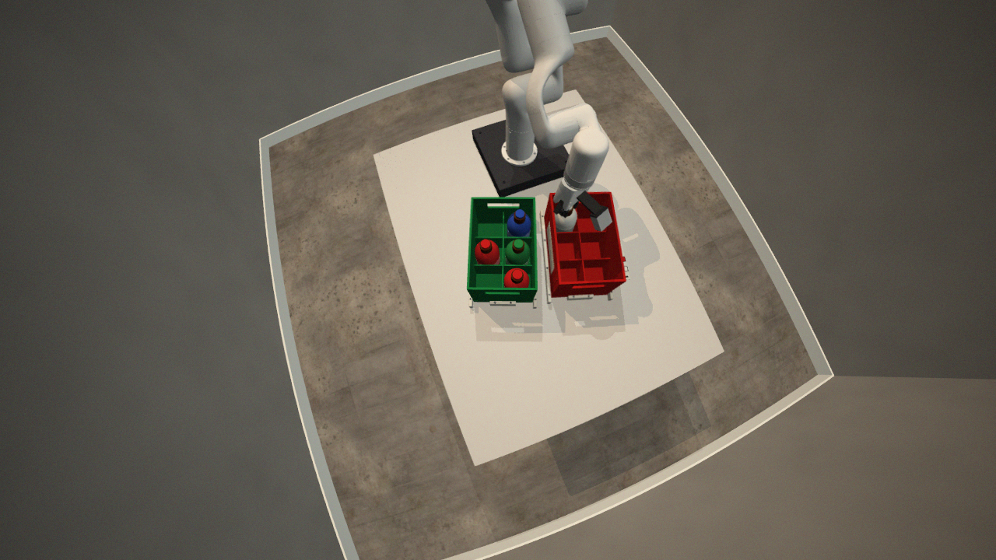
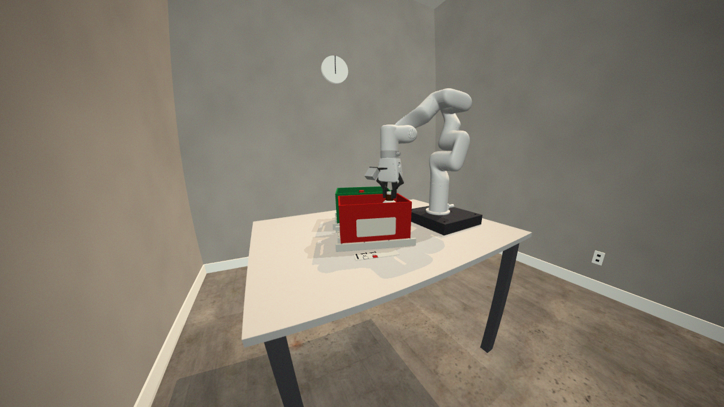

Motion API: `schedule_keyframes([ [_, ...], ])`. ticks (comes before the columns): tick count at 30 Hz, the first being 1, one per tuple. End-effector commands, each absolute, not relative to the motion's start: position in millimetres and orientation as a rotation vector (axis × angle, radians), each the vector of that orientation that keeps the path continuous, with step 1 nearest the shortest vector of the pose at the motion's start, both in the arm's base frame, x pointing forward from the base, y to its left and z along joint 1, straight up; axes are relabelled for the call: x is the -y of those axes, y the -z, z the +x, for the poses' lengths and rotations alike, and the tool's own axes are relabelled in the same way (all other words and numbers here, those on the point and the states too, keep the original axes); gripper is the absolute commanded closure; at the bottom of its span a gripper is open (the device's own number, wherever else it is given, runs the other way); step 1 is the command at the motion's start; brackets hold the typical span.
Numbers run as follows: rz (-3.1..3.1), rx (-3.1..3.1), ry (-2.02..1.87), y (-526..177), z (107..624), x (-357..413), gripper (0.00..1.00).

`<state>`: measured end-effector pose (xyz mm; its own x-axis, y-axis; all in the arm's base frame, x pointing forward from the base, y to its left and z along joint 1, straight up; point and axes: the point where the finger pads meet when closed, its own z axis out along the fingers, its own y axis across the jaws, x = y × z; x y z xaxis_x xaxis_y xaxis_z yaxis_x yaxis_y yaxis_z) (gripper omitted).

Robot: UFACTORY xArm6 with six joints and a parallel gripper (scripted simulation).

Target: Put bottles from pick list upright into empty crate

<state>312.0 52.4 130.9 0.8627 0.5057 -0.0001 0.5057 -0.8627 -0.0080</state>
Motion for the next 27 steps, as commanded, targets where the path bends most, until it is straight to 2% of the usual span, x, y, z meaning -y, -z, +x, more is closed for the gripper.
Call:
schedule_keyframes([
  [1,-3.025,0.821,0.003,-130,314,-53,1.0],
  [27,-3.025,0.821,0.003,-118,313,-53,1.0],
])
